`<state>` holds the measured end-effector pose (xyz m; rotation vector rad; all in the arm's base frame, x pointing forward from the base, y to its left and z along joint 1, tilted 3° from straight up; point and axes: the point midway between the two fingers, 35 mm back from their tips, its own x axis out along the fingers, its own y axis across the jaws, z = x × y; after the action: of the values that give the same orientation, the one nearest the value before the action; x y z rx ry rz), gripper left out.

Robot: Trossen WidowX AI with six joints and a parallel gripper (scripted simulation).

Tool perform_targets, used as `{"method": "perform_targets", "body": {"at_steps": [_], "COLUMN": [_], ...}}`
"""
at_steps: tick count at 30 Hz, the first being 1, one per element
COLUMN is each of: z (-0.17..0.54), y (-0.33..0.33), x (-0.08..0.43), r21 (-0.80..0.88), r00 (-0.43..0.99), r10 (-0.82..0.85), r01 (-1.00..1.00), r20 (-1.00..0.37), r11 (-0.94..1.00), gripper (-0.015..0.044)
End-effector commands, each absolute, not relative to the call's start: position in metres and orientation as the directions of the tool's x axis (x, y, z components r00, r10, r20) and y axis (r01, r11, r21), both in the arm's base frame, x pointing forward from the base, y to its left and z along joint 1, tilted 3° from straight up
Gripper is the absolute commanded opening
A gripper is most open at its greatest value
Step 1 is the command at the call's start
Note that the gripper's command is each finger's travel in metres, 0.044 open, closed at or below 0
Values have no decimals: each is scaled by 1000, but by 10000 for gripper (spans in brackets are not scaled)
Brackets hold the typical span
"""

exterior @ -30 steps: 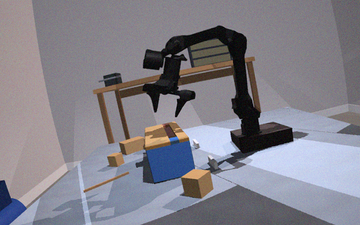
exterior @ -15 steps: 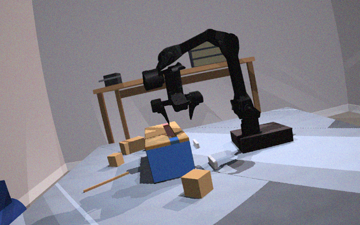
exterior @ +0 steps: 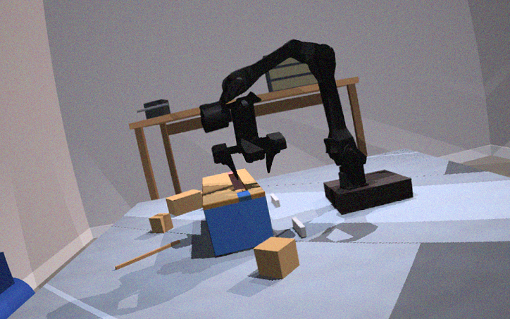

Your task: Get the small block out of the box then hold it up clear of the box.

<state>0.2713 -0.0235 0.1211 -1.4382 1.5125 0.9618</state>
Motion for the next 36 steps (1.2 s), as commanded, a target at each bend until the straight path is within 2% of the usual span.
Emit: {"method": "perform_targets", "body": {"at_steps": [1,36], "z": [114,70], "y": [-24,-24], "x": [271,267], "r21": [-4,-7], "r00": [-17,-13], "r10": [-379,-373], "r01": [-999,-999], "r20": [-925,-928], "r11": [53,52], "gripper": [400,400]}}
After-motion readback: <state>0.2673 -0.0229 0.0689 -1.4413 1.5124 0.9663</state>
